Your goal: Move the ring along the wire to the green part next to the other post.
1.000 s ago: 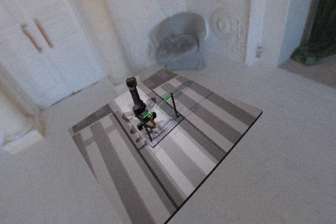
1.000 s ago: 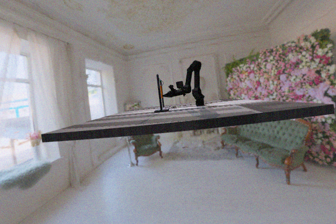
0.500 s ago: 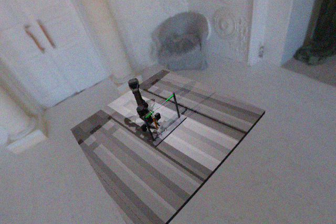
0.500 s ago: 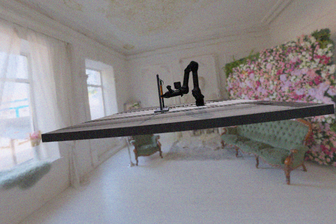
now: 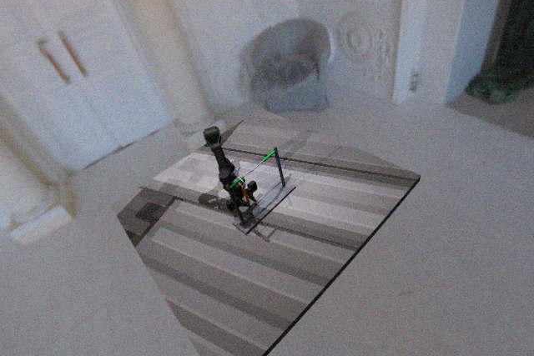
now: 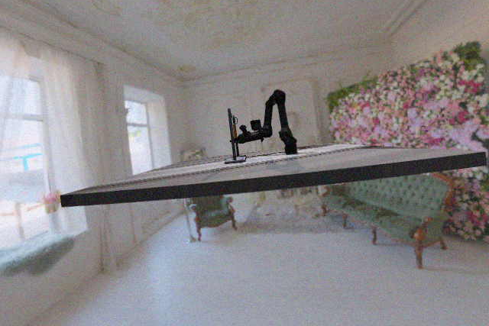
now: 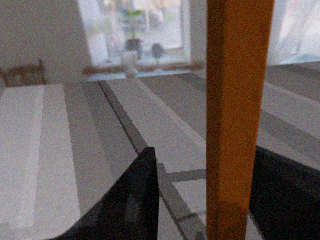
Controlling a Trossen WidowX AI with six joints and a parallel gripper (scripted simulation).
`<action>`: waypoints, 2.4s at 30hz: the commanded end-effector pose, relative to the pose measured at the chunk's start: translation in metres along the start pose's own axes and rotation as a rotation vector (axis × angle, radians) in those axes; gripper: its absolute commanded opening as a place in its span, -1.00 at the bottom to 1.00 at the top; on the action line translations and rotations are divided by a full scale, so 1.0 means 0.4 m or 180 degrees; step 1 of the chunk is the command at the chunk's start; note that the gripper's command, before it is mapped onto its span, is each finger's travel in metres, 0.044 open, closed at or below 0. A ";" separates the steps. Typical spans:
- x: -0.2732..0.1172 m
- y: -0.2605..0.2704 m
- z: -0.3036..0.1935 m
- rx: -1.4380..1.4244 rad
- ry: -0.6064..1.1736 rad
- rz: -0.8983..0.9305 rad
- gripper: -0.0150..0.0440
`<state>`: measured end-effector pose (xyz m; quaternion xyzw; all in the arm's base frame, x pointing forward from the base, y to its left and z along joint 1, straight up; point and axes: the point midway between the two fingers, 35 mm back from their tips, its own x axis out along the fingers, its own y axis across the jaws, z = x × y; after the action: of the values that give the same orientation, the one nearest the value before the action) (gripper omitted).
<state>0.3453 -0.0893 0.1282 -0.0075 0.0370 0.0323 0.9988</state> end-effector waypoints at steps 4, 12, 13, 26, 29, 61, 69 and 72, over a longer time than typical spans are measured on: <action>0.007 -0.004 0.003 0.0010 -0.0012 -0.0018 0.05; 0.007 -0.004 0.003 0.0010 -0.0012 -0.0018 0.05; 0.007 -0.004 0.003 0.0010 -0.0012 -0.0018 0.05; 0.005 -0.001 -0.001 0.0001 0.0001 0.0000 -0.13; 0.005 -0.001 -0.001 0.0001 0.0001 0.0000 -0.39; 0.002 -0.008 0.045 -0.0010 0.0002 0.0009 -1.00; 0.002 -0.008 0.045 -0.0010 0.0002 0.0009 -1.00; 0.002 -0.008 0.045 -0.0010 0.0002 0.0009 -1.00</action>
<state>0.3466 -0.0924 0.1421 -0.0037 0.0422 0.0310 0.9986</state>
